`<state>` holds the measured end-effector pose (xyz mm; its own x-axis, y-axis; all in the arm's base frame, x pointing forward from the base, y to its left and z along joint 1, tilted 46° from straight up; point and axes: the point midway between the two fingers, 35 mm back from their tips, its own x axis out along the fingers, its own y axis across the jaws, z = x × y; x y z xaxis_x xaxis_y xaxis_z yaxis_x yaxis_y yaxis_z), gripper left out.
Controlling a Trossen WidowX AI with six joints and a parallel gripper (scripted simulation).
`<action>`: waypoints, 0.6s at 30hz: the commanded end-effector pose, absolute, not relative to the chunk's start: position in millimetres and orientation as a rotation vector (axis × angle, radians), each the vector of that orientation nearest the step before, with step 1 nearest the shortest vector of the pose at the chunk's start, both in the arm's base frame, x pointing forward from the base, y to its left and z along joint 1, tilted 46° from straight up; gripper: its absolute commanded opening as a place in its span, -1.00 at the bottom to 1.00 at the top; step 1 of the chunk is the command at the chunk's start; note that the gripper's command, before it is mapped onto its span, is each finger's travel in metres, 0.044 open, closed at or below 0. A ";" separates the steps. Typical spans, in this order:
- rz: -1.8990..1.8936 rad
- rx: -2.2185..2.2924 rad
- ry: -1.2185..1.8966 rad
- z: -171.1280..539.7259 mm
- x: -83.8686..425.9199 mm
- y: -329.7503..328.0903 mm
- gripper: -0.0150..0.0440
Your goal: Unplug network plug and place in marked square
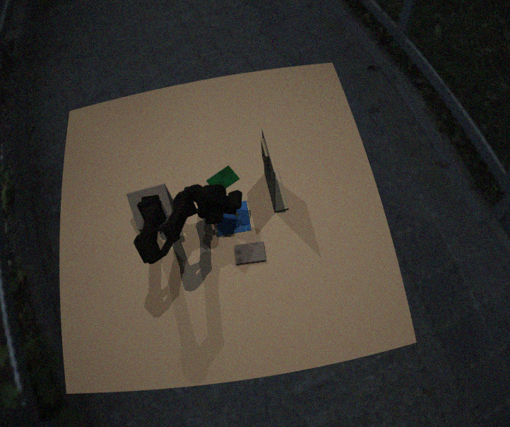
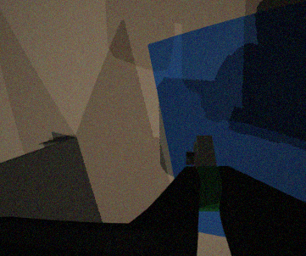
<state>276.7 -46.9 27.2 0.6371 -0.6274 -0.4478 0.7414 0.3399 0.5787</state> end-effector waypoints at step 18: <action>-0.896 0.823 0.160 13.8 272.0 -62.9 -0.49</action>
<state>275.9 -59.7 17.8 0.6394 -0.6291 -0.4420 0.7391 0.3447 0.5787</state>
